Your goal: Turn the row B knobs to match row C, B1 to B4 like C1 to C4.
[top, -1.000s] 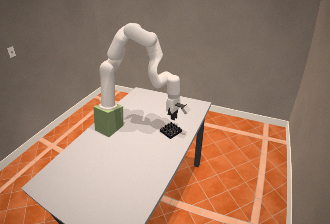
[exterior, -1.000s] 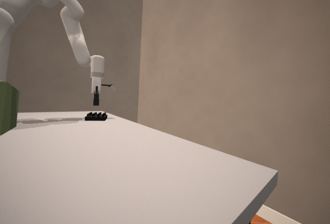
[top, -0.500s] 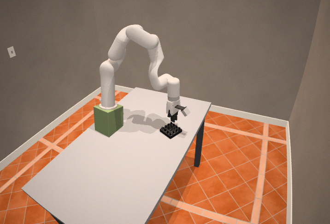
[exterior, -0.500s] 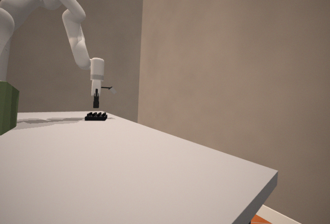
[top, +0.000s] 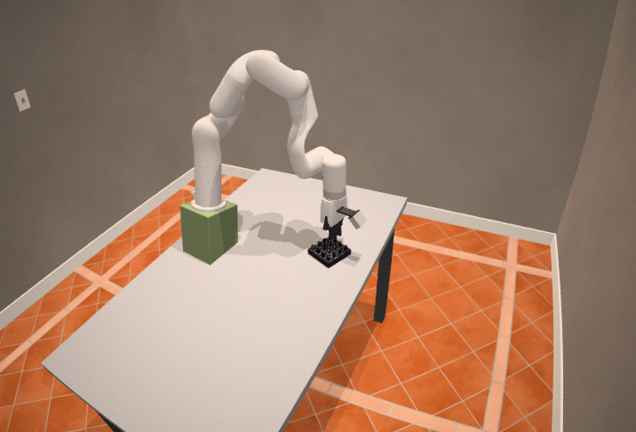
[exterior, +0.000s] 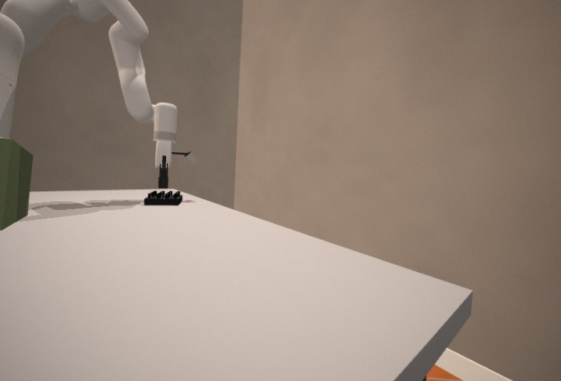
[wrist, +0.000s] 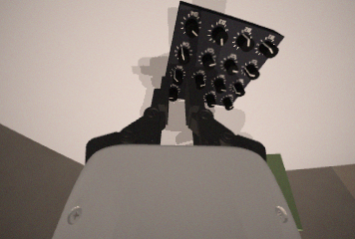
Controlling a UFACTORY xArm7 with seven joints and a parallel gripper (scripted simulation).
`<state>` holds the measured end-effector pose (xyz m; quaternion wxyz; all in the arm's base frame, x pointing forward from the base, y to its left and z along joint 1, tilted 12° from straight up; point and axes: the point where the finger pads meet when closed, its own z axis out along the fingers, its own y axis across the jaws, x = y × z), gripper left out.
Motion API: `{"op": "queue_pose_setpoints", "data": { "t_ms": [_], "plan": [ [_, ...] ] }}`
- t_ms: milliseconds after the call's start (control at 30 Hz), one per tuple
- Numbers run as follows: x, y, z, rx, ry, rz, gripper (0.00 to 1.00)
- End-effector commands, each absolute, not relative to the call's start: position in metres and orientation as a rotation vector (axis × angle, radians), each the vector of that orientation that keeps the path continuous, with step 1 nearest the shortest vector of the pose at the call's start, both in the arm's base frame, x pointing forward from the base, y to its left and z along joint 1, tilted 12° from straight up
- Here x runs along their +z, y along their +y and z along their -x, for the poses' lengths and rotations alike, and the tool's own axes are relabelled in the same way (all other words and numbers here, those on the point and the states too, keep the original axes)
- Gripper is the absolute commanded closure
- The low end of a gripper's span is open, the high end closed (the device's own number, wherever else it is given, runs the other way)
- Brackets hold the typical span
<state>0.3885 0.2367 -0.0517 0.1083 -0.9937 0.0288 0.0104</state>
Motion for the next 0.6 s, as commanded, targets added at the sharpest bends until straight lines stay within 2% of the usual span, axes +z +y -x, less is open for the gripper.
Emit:
{"op": "queue_pose_setpoints", "data": {
  "t_ms": [0,567],
  "plan": [
    [-0.0541,0.2376,-0.3901,0.025,0.085,2.922,0.81],
    [-0.0578,0.2382,-0.3901,0.025,0.085,2.922,0.81]
  ]
}}
